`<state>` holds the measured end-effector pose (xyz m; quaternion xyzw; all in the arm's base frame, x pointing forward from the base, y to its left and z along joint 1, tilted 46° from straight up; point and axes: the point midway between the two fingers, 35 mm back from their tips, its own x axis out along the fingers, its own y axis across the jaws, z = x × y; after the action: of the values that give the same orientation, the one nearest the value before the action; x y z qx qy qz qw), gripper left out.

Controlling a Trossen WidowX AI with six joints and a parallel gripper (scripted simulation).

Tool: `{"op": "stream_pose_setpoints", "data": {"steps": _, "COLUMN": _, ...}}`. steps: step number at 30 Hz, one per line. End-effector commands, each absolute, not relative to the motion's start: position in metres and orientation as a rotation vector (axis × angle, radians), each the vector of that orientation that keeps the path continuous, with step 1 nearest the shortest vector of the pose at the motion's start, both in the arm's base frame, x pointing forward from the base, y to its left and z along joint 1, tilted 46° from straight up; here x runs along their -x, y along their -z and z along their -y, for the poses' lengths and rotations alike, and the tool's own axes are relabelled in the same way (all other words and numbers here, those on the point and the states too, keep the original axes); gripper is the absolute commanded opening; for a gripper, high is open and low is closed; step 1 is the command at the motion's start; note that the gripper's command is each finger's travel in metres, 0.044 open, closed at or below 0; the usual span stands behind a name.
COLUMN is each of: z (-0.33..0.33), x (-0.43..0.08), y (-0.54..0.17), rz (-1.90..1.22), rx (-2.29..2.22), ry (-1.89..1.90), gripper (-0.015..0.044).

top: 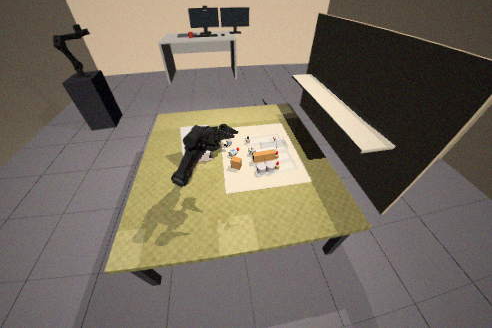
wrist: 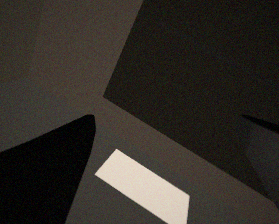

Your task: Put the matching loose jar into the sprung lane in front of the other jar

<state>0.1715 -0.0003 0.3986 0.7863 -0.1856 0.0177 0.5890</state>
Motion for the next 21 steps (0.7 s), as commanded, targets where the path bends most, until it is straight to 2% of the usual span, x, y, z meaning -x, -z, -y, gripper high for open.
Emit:
{"op": "stream_pose_setpoints", "data": {"steps": 1, "z": -0.001, "x": -0.172, "y": -0.398, "rz": 0.43, "rx": -1.825, "ry": -0.04, "gripper": 0.0426}}
{"op": "stream_pose_setpoints", "data": {"steps": 2, "z": -0.004, "x": -0.174, "y": -0.397, "rz": 0.421, "rx": -1.807, "ry": -0.036, "gripper": 0.044}}
{"op": "stream_pose_setpoints", "data": {"steps": 10, "z": -0.064, "x": -0.226, "y": -0.36, "rz": 0.2, "rx": -1.427, "ry": 0.064, "gripper": 0.044}}
{"op": "stream_pose_setpoints", "data": {"steps": 13, "z": -0.088, "x": -0.236, "y": -0.353, "rz": 0.133, "rx": -1.405, "ry": -0.002, "gripper": 0.044}}
{"op": "stream_pose_setpoints", "data": {"steps": 21, "z": -0.135, "x": -0.276, "y": -0.275, "rz": -0.145, "rx": -1.023, "ry": 0.122, "gripper": 0.044}}
